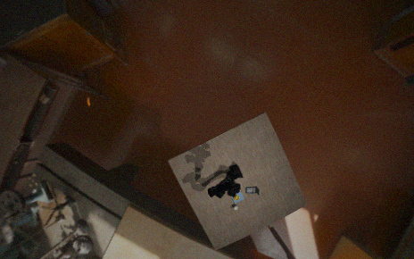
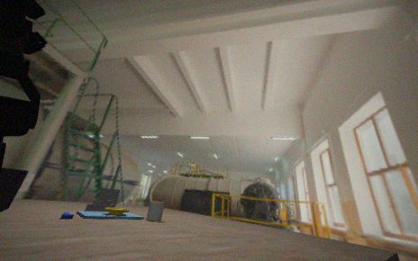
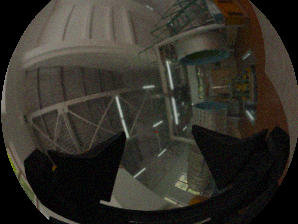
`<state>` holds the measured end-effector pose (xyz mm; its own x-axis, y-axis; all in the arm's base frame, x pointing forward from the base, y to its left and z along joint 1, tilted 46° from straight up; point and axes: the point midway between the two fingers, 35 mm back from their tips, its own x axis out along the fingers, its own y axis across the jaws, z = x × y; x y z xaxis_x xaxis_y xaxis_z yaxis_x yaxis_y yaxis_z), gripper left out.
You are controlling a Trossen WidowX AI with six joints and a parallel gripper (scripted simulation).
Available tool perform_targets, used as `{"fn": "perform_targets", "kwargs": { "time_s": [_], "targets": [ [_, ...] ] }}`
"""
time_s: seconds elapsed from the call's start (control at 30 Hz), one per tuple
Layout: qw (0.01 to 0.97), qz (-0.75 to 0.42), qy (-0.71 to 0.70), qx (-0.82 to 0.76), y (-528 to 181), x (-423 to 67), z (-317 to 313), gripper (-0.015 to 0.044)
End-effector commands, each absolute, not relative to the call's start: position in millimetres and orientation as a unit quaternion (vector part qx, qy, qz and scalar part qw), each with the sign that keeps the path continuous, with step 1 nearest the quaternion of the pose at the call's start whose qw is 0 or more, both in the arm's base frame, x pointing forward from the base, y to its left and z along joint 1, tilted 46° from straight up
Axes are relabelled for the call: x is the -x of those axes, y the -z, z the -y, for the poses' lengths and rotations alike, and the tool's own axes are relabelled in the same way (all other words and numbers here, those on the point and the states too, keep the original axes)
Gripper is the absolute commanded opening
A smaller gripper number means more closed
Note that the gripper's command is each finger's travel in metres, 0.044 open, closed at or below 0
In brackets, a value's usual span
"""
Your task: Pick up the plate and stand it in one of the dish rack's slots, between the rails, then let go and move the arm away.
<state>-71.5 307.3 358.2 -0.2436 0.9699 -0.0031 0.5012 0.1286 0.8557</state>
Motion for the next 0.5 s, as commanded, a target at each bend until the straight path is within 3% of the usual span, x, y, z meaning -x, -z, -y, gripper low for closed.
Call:
{"fn": "perform_targets", "kwargs": {
  "time_s": [0.0,0.47],
  "targets": [
    [0.358,-0.658,-0.377,-0.545,-347,47,-319,0.04],
    [0.531,-0.563,-0.326,-0.543,-307,-37,-340,0.04]
  ]
}}
